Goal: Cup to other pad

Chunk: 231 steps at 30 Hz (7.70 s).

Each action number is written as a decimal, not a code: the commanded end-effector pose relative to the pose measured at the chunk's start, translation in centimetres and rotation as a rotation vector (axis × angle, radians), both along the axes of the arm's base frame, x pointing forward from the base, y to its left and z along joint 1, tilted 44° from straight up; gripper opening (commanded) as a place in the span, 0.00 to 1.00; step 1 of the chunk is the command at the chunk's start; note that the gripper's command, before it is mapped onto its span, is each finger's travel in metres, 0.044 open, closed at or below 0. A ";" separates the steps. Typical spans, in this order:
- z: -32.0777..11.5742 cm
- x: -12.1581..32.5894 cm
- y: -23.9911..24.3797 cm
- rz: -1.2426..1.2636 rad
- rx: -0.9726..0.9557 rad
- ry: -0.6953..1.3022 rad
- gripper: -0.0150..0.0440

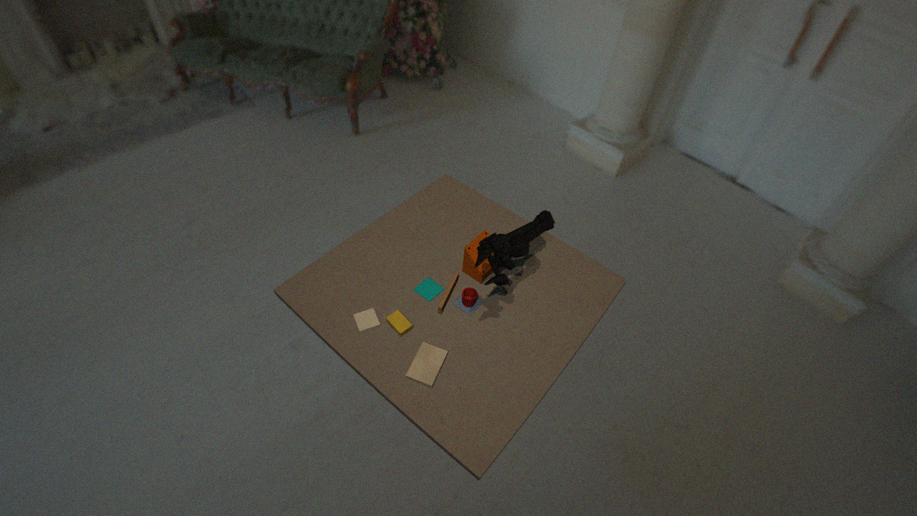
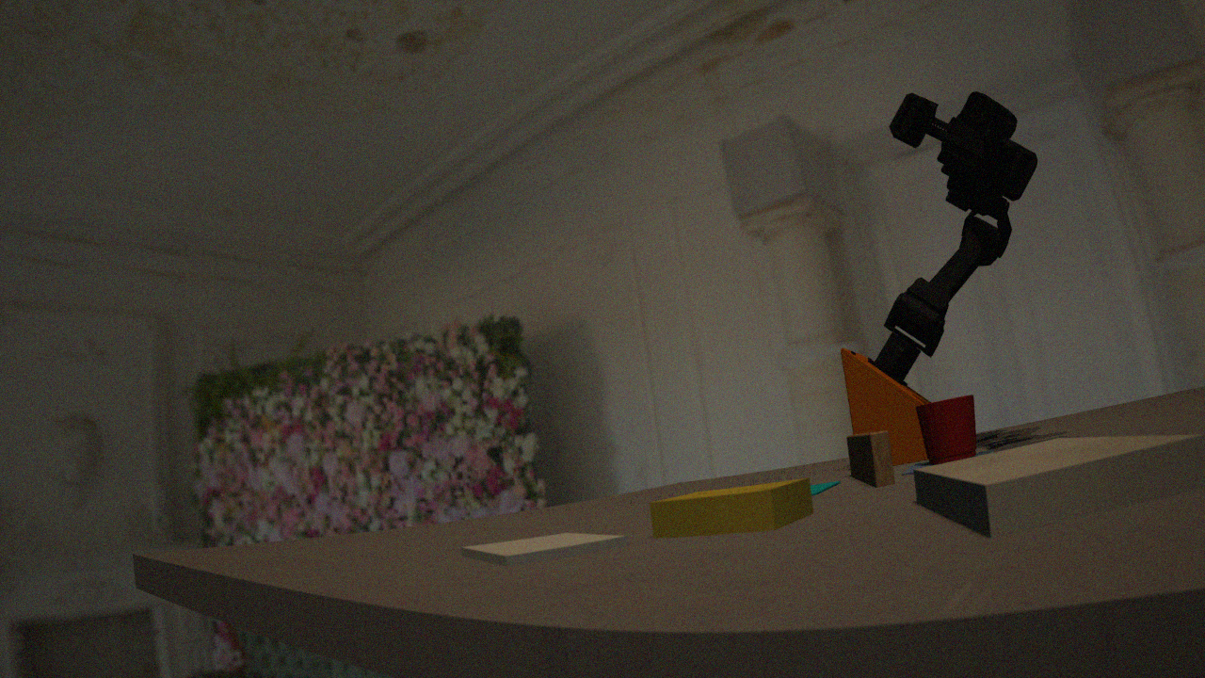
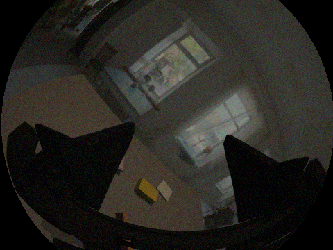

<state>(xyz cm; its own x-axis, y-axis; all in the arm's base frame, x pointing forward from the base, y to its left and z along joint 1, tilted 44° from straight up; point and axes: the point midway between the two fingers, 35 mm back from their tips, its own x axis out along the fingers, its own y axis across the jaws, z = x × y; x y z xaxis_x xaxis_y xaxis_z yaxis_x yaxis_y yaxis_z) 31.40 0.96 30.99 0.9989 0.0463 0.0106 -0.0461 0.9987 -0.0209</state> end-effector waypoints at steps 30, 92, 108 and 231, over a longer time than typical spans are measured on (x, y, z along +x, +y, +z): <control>-25.2 -9.6 7.5 -0.246 1.295 1.827 0.50; -28.8 -9.4 10.9 -0.243 1.288 1.820 0.25; -25.5 -9.1 7.3 -0.249 1.290 1.823 0.25; -35.3 -2.4 -5.8 -0.250 1.288 1.819 0.25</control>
